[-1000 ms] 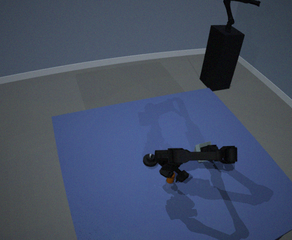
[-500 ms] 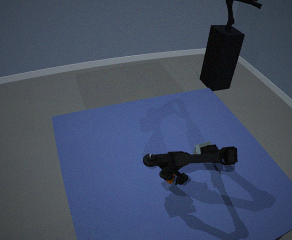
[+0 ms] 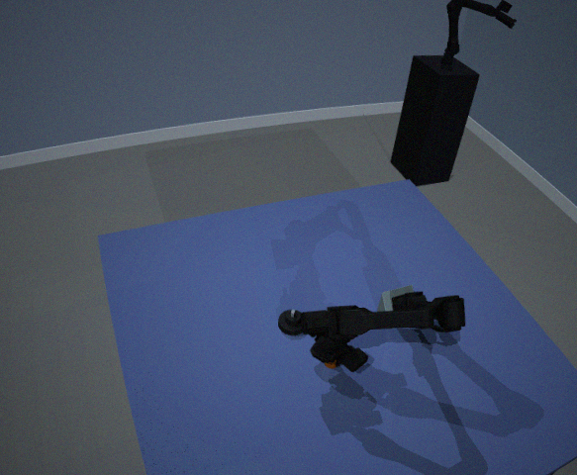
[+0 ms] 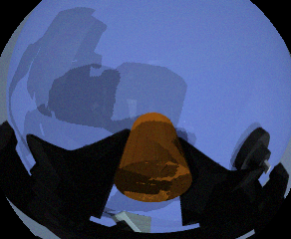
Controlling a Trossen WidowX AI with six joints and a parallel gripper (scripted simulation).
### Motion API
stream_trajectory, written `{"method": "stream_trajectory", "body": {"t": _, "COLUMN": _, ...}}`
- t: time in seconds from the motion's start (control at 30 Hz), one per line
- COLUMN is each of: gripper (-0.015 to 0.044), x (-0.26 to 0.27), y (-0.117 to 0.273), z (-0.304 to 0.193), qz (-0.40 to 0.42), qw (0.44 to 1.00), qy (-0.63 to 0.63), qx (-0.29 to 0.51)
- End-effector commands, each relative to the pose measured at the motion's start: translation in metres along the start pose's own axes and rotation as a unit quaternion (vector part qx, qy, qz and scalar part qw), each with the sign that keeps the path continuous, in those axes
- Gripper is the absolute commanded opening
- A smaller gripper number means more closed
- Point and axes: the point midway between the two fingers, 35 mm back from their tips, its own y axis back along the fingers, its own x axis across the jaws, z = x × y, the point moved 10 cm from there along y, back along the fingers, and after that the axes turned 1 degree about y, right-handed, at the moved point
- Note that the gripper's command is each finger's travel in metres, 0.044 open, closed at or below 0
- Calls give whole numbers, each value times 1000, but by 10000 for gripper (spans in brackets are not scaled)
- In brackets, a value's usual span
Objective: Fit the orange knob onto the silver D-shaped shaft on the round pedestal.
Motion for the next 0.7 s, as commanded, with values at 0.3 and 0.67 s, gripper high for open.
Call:
{"method": "stream_trajectory", "body": {"t": 0.3, "gripper": 0, "x": -2, "y": 17, "z": 3, "qz": -5, "qw": 1000, "qy": -3, "qx": -4}}
{"method": "stream_trajectory", "body": {"t": 0.67, "gripper": 0, "x": -3, "y": 53, "z": 5, "qz": -13, "qw": 1000, "qy": -4, "qx": -10}}
